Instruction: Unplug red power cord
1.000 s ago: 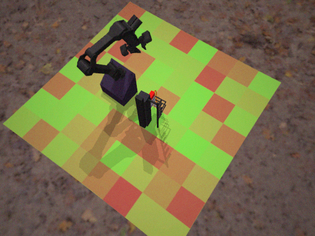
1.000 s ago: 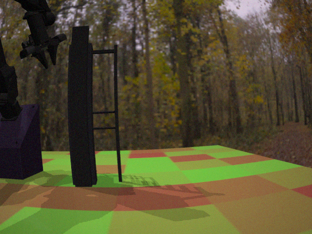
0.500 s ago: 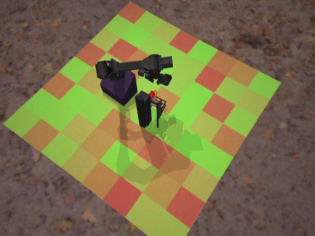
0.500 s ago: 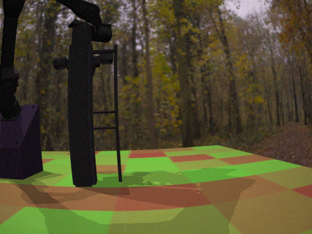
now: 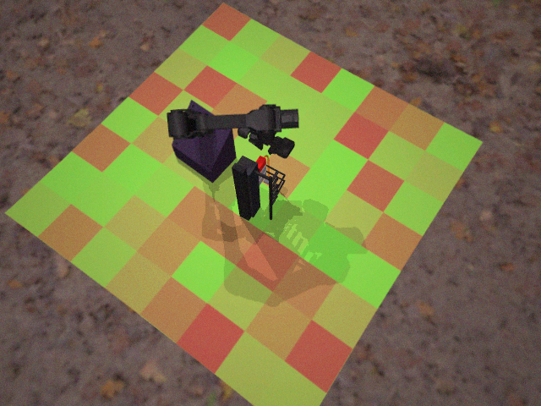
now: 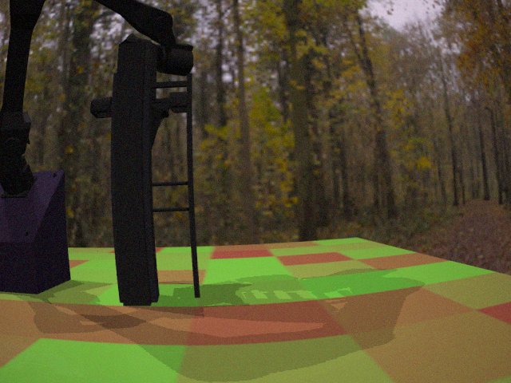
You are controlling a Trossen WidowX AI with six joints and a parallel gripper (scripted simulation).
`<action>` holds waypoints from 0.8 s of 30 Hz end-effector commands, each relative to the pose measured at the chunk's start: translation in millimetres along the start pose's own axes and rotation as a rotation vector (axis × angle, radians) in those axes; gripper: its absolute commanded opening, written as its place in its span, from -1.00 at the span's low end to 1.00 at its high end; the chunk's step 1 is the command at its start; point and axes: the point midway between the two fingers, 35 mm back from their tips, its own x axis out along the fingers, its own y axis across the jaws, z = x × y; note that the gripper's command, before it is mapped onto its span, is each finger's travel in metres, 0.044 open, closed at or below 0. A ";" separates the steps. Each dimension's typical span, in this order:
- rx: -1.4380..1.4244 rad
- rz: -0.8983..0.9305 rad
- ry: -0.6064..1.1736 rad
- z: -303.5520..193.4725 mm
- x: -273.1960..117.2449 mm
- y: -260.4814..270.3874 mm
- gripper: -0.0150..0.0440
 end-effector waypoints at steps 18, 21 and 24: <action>-0.003 0.003 0.006 -35.4 0.8 -0.7 0.05; -0.003 0.003 0.006 -36.5 0.8 -0.6 0.05; -0.003 0.003 0.006 -36.5 2.2 -0.7 0.05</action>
